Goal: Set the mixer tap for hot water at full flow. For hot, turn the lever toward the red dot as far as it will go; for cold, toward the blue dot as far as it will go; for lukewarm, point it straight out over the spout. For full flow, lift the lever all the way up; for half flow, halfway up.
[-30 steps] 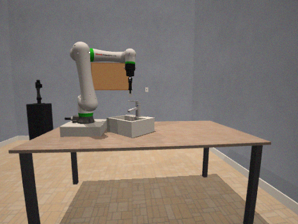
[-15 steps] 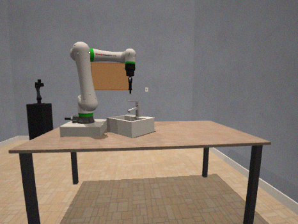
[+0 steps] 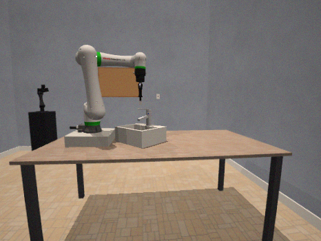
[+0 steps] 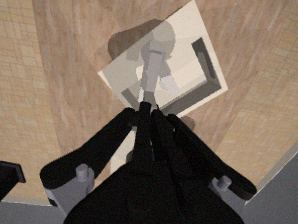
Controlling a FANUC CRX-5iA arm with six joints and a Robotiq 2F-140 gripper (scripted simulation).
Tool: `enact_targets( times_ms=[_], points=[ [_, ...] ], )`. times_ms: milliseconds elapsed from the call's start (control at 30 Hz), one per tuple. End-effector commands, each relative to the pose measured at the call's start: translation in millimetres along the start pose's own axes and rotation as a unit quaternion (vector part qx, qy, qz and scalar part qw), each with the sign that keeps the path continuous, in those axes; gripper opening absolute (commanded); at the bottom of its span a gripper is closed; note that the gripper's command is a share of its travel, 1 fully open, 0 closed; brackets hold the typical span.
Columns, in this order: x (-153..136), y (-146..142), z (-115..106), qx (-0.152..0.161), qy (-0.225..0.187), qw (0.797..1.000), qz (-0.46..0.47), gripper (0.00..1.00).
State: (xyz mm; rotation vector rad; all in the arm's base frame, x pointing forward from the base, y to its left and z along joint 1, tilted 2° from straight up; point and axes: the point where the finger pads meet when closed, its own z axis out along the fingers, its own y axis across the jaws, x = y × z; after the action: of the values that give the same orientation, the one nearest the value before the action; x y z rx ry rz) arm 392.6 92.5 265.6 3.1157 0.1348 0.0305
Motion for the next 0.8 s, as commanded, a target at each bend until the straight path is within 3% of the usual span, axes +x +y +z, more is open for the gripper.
enact_targets(
  times_ms=[0,233,500,767],
  points=[
    [0.1,0.0,-0.2,0.0,0.0,1.0,0.0,0.0],
    [0.1,0.0,-0.7,0.0,0.0,1.0,0.025,0.0],
    [0.2,0.0,-3.0,0.0,0.0,0.991,0.134,0.0],
    [0.4,0.1,-9.2,0.001,-0.001,0.934,0.358,0.0]
  ],
)
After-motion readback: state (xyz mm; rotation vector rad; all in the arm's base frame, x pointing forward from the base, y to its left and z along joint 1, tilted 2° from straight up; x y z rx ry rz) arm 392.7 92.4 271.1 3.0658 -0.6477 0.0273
